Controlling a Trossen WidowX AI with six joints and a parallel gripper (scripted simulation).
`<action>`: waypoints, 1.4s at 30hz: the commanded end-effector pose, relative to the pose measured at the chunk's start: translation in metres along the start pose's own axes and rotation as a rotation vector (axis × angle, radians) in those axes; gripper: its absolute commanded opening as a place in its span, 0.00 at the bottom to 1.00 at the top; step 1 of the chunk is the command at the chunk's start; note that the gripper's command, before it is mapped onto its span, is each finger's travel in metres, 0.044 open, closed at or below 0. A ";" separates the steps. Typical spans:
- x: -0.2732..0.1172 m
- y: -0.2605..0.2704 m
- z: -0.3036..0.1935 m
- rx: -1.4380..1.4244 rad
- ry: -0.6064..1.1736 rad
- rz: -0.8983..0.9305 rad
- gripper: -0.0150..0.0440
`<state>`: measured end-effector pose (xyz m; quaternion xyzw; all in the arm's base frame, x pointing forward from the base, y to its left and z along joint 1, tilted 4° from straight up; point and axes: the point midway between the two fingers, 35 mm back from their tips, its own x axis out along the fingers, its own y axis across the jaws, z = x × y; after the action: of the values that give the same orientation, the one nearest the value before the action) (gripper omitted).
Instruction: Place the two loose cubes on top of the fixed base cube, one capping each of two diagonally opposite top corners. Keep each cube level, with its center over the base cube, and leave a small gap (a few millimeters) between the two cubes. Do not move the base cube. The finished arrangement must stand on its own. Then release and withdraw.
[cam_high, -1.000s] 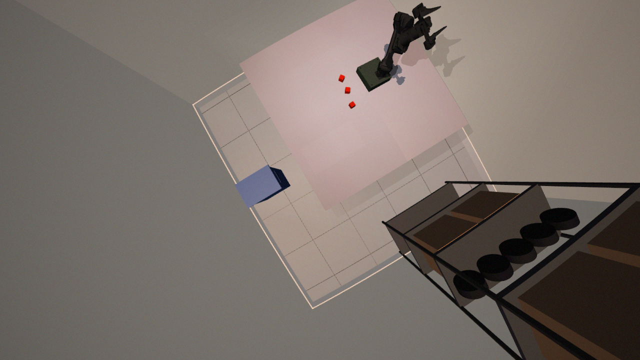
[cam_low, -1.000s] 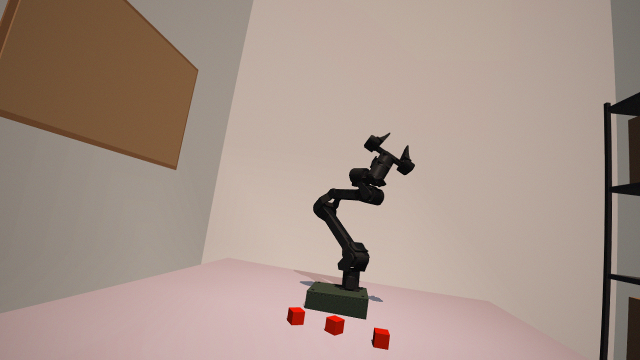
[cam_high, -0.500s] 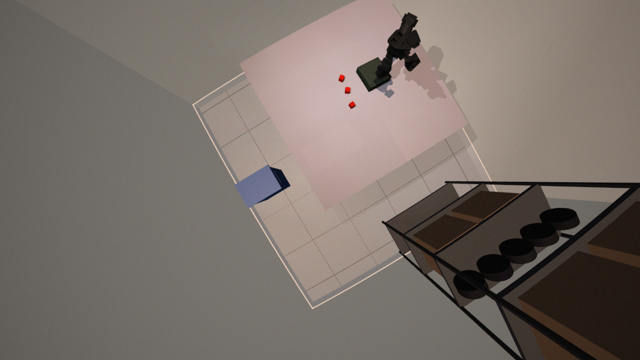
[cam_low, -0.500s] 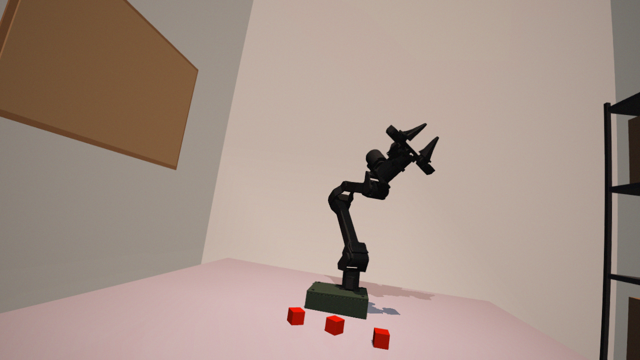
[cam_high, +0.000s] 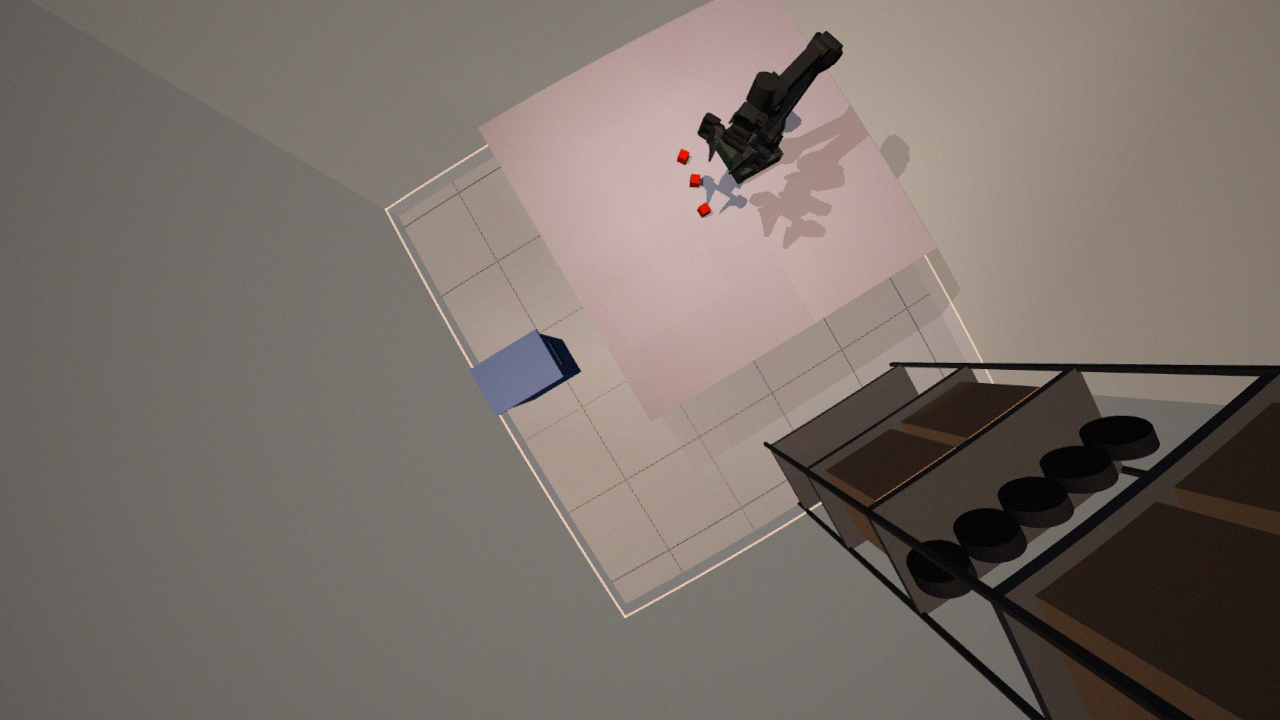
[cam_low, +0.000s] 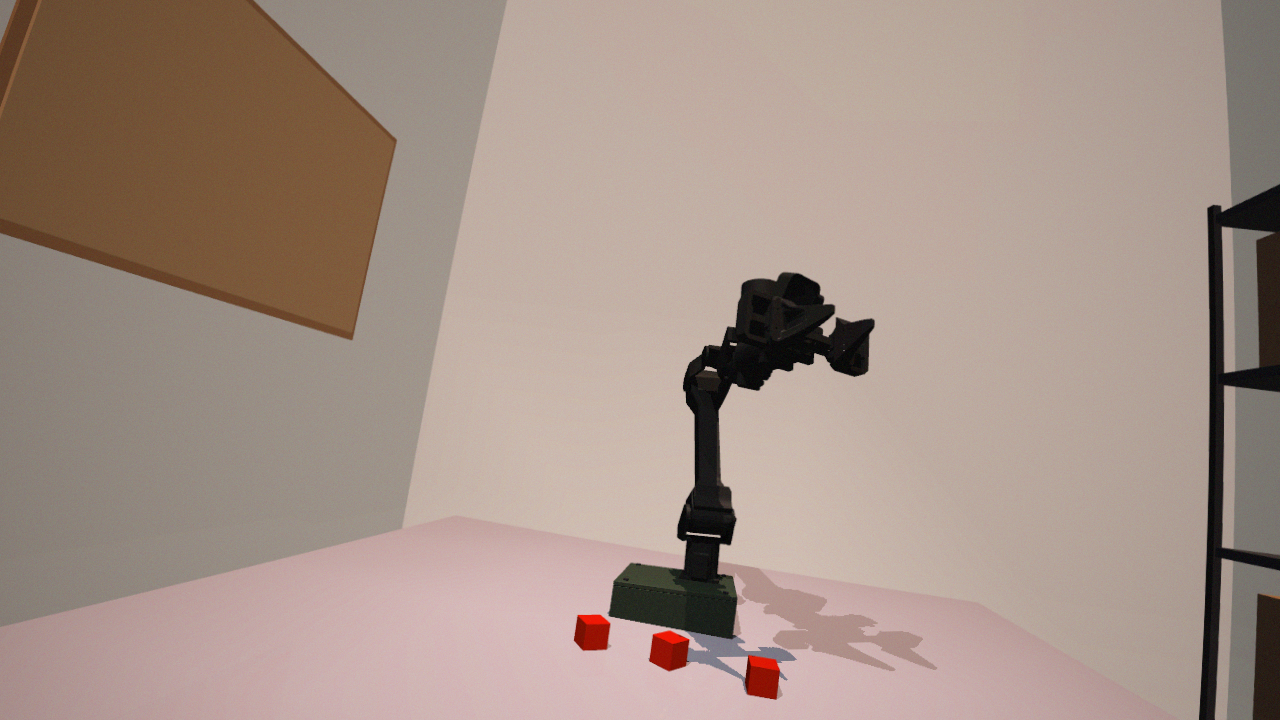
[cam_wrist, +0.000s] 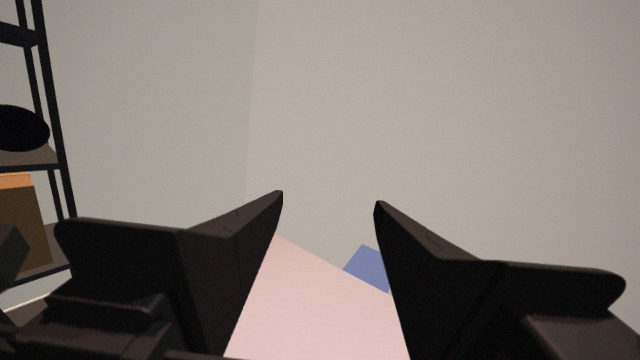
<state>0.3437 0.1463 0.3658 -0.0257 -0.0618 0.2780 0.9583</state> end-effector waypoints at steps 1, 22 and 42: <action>0.001 -0.053 -0.061 0.174 0.269 -0.174 0.70; -0.169 -0.159 -0.238 0.906 1.179 -0.984 0.70; -0.234 -0.154 -0.263 1.107 1.407 -1.217 0.70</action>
<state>0.2650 -0.1100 0.1046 0.2912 0.6322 -0.3257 0.6399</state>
